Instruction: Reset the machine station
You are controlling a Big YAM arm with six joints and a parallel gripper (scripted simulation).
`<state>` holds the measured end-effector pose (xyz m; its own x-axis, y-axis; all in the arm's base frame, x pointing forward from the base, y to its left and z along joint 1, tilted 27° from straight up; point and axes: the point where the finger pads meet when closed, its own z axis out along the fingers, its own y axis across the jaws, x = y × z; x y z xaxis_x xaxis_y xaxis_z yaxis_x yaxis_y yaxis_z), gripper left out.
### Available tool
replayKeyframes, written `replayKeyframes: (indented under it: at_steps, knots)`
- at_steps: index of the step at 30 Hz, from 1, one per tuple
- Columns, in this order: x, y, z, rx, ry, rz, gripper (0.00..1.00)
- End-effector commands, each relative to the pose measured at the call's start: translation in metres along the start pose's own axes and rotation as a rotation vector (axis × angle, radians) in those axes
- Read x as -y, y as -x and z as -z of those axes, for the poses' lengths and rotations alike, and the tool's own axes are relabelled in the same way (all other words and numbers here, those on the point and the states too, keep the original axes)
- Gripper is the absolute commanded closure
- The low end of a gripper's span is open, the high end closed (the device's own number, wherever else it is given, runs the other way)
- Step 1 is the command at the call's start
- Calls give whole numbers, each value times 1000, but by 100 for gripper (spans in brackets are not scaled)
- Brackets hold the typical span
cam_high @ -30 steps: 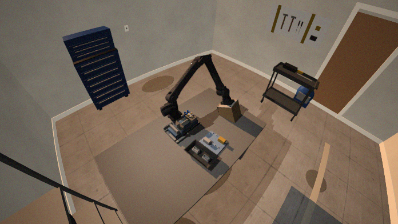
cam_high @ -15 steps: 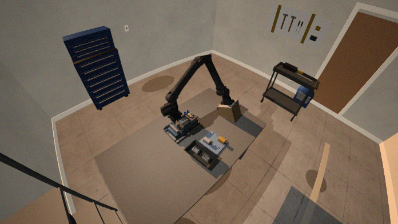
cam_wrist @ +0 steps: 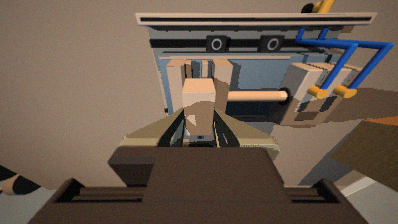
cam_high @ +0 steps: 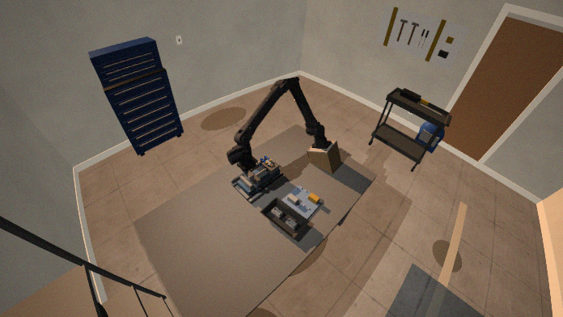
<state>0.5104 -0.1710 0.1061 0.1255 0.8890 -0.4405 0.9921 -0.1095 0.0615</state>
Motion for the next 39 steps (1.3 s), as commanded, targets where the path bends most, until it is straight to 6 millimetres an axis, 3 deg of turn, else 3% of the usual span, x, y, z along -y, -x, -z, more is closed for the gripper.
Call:
replayKeyframes:
  at_steps: [1, 11, 30, 39]
  knots:
    - [-5, 15, 13, 2, 39, -30, 100]
    - [-10, 17, 14, 4, 50, -29, 100]
    - [-6, 9, -8, 1, 19, -14, 100]
    - [-8, 13, -1, 3, 37, -23, 100]
